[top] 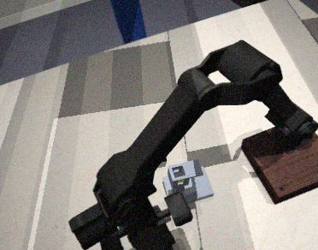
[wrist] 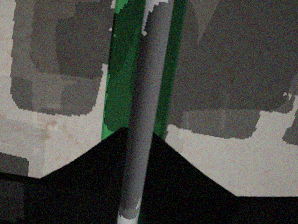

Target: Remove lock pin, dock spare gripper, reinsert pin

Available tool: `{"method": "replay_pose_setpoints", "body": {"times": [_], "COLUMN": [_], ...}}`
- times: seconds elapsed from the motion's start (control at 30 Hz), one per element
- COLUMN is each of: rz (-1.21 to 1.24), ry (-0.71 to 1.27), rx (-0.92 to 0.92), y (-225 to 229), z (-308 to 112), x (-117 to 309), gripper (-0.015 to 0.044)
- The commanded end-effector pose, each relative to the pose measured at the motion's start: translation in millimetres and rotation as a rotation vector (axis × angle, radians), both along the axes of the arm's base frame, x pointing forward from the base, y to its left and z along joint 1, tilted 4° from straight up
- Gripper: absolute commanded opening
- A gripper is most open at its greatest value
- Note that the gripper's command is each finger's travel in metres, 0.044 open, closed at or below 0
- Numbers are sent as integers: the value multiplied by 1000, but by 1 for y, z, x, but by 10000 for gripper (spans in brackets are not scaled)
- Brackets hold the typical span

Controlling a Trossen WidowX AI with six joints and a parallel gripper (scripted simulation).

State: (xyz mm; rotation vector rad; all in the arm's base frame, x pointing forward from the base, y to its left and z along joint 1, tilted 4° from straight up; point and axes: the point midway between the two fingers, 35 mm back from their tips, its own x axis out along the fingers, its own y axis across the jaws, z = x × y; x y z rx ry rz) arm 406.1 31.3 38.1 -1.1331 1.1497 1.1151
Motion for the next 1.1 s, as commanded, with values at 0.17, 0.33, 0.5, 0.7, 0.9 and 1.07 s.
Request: {"method": "replay_pose_setpoints", "body": {"times": [0.17,0.33,0.5,0.7,0.9,1.07], "rz": [0,0,0,1,1,2], "ry": [2,2,3,17,22,28], "rx": [0,0,0,-1,-1,-2], "y": [0,0,0,0,1,1], "z": [-1,-1,9,21,35,46], "x": [0,0,-1,-5,-7,-9], "gripper": [131,263,394,440,440,440]}}
